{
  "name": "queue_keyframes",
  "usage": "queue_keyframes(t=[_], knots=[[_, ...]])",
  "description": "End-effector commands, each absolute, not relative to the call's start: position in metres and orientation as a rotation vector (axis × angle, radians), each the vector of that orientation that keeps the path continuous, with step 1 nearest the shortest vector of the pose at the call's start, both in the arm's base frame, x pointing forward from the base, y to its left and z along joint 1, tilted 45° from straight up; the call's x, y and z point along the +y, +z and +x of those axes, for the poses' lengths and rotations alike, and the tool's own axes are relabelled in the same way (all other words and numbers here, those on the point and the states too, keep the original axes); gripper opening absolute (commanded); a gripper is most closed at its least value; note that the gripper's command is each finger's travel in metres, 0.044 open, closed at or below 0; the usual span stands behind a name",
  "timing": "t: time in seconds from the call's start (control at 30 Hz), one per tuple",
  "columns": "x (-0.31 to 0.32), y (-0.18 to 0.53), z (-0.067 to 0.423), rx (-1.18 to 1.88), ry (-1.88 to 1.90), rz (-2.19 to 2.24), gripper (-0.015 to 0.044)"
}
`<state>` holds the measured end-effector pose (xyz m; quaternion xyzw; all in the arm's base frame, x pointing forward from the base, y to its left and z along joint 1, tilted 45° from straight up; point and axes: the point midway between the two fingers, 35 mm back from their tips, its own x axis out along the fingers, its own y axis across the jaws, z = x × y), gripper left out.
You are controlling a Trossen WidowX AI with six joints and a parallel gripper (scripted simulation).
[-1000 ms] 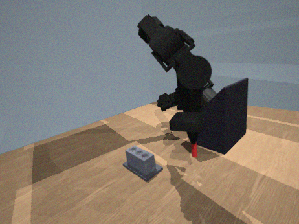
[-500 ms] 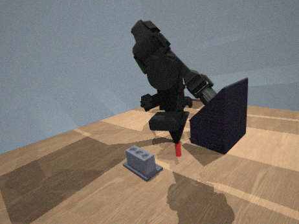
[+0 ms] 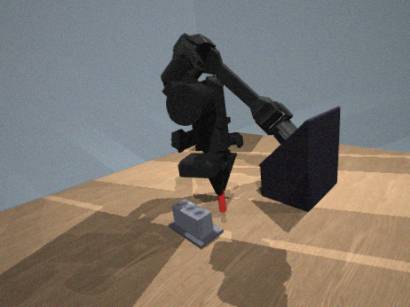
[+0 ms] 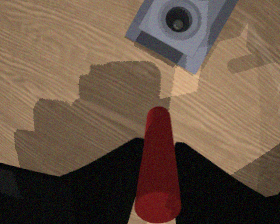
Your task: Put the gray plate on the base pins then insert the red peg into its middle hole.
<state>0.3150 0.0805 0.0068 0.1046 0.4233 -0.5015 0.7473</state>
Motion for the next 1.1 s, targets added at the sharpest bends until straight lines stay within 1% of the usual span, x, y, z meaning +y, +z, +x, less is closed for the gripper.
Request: queue_keyframes(t=[0.0, 0.8, 1.07], knots=[[0.072, 0.017, 0.322, 0.918, -1.098, 0.226, 0.0], [0.022, 0.065, 0.347, 0.894, -1.119, 0.217, 0.0], [0.021, 0.065, 0.347, 0.893, -1.12, 0.217, 0.0]])
